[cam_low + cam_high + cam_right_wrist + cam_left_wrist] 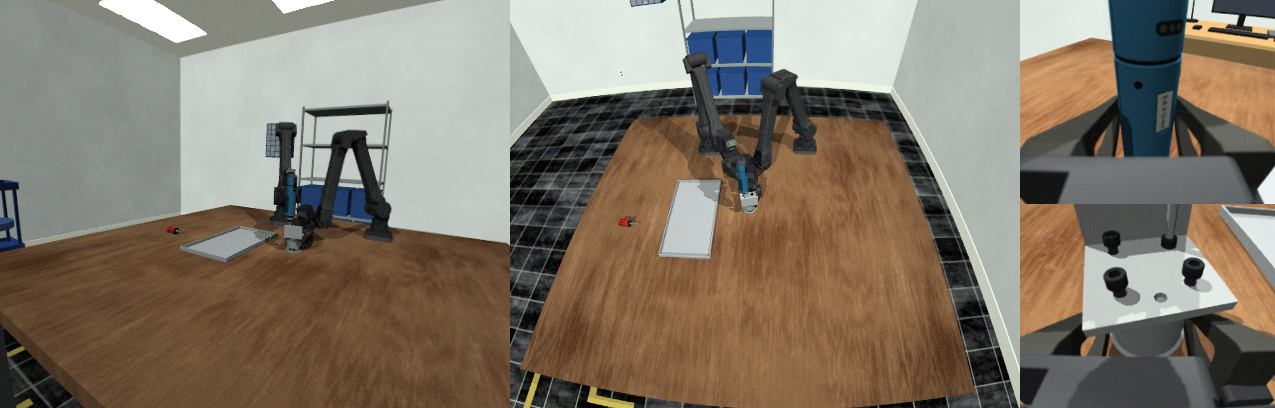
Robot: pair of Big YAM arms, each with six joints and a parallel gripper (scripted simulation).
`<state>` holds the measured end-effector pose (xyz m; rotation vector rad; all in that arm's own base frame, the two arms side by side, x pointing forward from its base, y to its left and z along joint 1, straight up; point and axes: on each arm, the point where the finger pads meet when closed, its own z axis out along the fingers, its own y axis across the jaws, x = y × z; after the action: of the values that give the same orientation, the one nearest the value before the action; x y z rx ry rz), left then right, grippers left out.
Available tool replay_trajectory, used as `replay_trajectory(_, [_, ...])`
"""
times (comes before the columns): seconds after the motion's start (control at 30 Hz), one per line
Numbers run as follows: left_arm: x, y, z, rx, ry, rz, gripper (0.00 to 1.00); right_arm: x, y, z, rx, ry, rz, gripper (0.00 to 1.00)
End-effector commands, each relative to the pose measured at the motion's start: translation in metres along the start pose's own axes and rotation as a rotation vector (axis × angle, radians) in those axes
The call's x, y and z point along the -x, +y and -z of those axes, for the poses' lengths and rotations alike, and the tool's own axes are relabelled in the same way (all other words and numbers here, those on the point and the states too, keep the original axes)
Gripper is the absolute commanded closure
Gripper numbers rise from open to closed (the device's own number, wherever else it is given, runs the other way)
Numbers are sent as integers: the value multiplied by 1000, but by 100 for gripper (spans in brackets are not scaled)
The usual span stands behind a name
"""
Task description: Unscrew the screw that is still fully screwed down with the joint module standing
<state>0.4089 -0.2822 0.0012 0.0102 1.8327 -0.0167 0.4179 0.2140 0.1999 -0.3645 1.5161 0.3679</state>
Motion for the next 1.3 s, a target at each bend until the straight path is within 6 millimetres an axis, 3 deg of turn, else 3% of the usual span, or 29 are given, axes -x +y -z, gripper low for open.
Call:
replay_trajectory(0.0, [8, -6, -2, -7, -18, 12, 41, 14, 1, -6, 1, -40, 1, 58])
replay_trajectory(0.4, [8, -6, -2, -7, -18, 12, 41, 14, 1, -6, 1, -40, 1, 58])
replay_trajectory(0.5, [8, -6, -2, -7, -18, 12, 41, 2, 6, 1, 10, -22, 8, 58])
replay_trajectory(0.53, [8, -6, -2, -7, -18, 12, 41, 14, 1, -6, 1, -40, 1, 58])
replay_trajectory(0.97, [8, -6, -2, -7, -18, 12, 41, 14, 1, -6, 1, -40, 1, 58])
replay_trajectory(1.03, [8, -6, -2, -7, -18, 12, 41, 1, 6, 0, 10, -20, 8, 58])
replay_trajectory(1.1, [8, -6, -2, -7, -18, 12, 41, 13, 1, -6, 1, -40, 1, 58])
replay_trajectory(1.27, [8, -6, -2, -7, -18, 12, 41, 13, 1, -6, 1, -40, 1, 58])
